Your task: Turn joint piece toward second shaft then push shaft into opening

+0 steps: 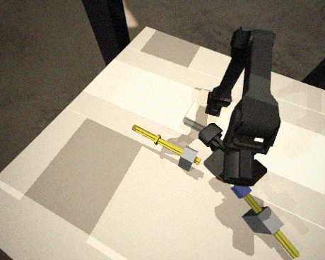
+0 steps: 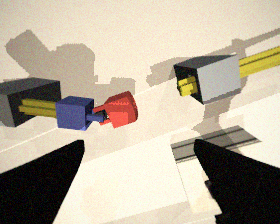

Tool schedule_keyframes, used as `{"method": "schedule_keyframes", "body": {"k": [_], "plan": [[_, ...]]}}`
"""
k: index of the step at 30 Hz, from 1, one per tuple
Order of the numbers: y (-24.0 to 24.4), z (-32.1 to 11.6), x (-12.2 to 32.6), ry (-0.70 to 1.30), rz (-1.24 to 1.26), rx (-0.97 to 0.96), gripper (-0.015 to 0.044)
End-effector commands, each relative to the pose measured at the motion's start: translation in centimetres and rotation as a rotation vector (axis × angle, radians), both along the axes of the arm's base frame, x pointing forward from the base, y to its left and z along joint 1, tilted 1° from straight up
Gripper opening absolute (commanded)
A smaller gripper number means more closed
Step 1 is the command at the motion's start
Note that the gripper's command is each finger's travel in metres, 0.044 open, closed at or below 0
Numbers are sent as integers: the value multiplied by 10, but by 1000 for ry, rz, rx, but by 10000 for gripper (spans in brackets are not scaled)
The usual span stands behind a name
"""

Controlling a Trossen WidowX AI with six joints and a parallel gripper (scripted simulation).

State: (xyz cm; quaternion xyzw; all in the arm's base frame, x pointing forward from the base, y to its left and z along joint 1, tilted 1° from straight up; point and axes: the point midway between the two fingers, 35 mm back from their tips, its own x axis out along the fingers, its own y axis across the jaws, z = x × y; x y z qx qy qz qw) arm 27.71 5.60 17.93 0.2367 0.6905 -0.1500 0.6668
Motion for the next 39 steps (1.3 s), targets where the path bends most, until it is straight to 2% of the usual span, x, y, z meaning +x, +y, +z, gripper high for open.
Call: {"method": "schedule_keyframes", "body": {"k": [1,31,39], "plan": [[-8,-5,-1,20,-144,54,440],[-65,-41,-10,242,-1090,401,440],[-67,-42,-10,256,-1135,420,440]]}}
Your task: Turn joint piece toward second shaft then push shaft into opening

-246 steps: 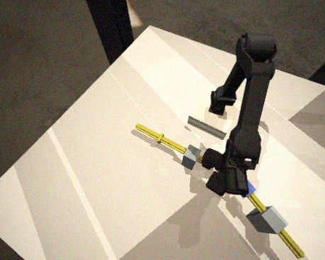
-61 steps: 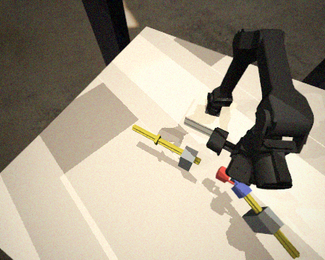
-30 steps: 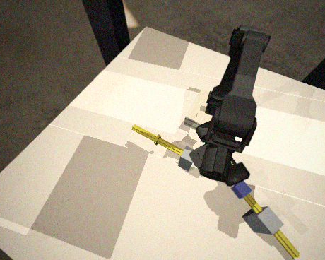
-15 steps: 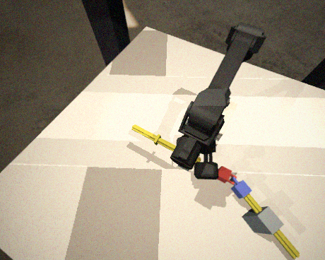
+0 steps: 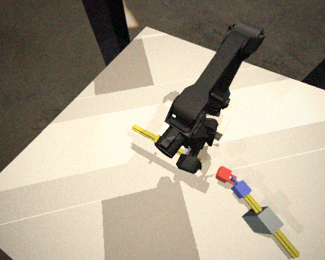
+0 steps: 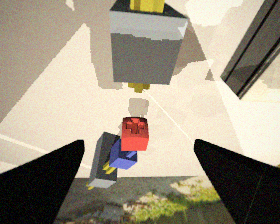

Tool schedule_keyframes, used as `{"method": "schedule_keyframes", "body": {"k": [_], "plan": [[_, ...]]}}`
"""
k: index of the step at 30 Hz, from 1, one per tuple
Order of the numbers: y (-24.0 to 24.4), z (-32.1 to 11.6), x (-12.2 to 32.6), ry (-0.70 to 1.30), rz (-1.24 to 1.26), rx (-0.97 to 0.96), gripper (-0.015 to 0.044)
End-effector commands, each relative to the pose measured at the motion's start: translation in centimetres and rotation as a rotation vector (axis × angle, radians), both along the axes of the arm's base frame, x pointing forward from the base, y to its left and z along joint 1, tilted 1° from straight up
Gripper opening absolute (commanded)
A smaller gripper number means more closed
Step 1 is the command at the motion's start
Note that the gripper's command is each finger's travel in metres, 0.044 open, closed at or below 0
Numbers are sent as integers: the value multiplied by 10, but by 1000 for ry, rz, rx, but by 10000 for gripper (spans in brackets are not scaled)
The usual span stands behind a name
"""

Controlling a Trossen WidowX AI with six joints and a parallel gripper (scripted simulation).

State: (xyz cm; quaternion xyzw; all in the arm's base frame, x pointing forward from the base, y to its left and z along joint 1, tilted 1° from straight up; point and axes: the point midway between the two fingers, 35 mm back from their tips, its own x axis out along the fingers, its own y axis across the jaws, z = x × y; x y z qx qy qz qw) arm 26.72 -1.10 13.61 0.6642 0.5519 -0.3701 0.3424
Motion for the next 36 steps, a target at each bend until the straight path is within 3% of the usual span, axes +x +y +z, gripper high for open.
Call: {"method": "schedule_keyframes", "body": {"k": [1,8,36], "plan": [[0,1,0,-3,-24,13,440],[-7,1,1,-28,15,-10,440],[-136,-1,-5,-304,835,-417,440]]}}
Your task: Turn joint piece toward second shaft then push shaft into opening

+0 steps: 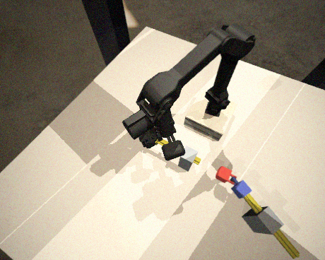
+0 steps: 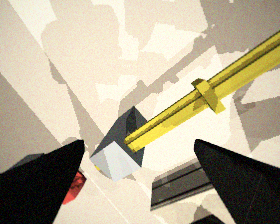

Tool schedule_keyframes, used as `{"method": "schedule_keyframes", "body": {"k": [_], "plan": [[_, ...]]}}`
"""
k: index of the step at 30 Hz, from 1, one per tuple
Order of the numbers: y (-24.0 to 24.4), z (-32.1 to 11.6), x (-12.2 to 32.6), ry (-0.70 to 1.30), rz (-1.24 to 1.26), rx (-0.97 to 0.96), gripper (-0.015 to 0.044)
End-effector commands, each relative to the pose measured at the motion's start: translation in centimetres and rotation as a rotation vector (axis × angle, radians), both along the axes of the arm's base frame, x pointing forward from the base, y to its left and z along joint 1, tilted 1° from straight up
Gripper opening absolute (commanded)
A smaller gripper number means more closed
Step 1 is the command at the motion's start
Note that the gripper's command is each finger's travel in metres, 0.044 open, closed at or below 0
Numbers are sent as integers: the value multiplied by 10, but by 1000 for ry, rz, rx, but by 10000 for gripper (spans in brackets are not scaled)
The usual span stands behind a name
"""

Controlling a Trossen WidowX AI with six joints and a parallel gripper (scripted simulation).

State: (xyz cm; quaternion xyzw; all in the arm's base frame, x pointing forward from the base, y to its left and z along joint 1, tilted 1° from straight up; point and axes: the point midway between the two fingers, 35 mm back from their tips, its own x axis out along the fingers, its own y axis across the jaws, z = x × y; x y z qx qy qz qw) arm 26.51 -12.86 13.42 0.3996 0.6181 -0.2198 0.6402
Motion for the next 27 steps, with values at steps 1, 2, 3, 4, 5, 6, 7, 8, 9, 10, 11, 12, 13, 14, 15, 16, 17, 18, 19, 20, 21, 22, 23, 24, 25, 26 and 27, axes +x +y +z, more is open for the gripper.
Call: {"method": "schedule_keyframes", "body": {"k": [1,2,3,4,5,6,7,8,9,10,11,12,13,14,15,16,17,18,19,20,21,22,23,24,25,26,27], "plan": [[-23,1,-4,-9,133,-71,440],[-27,1,-5,-11,163,-86,440],[-32,1,-7,-11,194,-100,440],[-37,1,-8,-12,224,-114,440],[-41,1,-10,-12,255,-128,440],[-46,1,-11,-11,286,-141,440],[-51,2,-13,-10,317,-154,440],[-55,2,-15,-9,348,-167,440],[-60,2,-16,-7,380,-179,440],[-64,2,-18,-4,411,-191,440],[-69,2,-20,-1,442,-203,440],[-74,3,-22,2,474,-214,440],[-78,3,-24,6,505,-225,440],[-83,3,-26,10,537,-236,440],[-87,4,-28,14,568,-246,440],[-91,4,-30,19,600,-256,440],[-96,4,-33,25,632,-265,440],[-100,5,-35,30,664,-273,440],[-104,5,-37,35,689,-280,440],[-106,5,-38,38,705,-284,440],[-107,5,-39,39,710,-285,440],[-107,5,-39,39,710,-285,440],[-107,5,-39,39,710,-285,440],[-107,5,-39,39,710,-285,440],[-107,5,-39,39,710,-285,440],[-107,5,-39,39,710,-285,440],[-107,5,-38,40,704,-284,440]]}}
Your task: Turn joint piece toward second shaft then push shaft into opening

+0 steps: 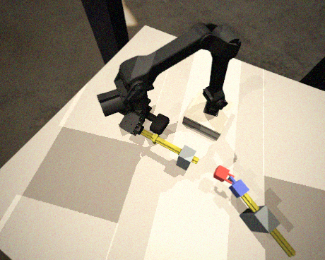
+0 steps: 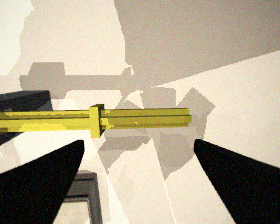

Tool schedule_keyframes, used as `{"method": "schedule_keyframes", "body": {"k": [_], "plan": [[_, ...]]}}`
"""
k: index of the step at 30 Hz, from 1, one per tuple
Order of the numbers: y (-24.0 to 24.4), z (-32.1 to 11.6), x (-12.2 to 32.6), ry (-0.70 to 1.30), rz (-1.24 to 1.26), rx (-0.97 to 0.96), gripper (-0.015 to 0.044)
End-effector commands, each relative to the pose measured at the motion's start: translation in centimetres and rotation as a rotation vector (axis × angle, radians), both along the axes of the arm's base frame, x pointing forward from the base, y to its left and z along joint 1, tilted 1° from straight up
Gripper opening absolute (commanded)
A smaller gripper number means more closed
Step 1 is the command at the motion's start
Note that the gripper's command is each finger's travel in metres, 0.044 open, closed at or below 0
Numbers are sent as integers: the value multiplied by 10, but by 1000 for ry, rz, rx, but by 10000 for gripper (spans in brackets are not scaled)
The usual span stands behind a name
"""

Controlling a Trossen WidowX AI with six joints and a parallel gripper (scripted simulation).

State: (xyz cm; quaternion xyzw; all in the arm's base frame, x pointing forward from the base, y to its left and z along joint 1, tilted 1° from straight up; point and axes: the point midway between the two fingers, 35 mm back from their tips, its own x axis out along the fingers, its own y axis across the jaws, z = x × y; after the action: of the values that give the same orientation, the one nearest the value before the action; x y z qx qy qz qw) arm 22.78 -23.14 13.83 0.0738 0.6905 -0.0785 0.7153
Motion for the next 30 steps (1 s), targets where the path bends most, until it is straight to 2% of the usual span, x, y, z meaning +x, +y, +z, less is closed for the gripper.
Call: {"method": "schedule_keyframes", "body": {"k": [1,30], "plan": [[-4,0,-1,9,-5,-9,440],[-9,-46,2,63,-1000,0,440]]}}
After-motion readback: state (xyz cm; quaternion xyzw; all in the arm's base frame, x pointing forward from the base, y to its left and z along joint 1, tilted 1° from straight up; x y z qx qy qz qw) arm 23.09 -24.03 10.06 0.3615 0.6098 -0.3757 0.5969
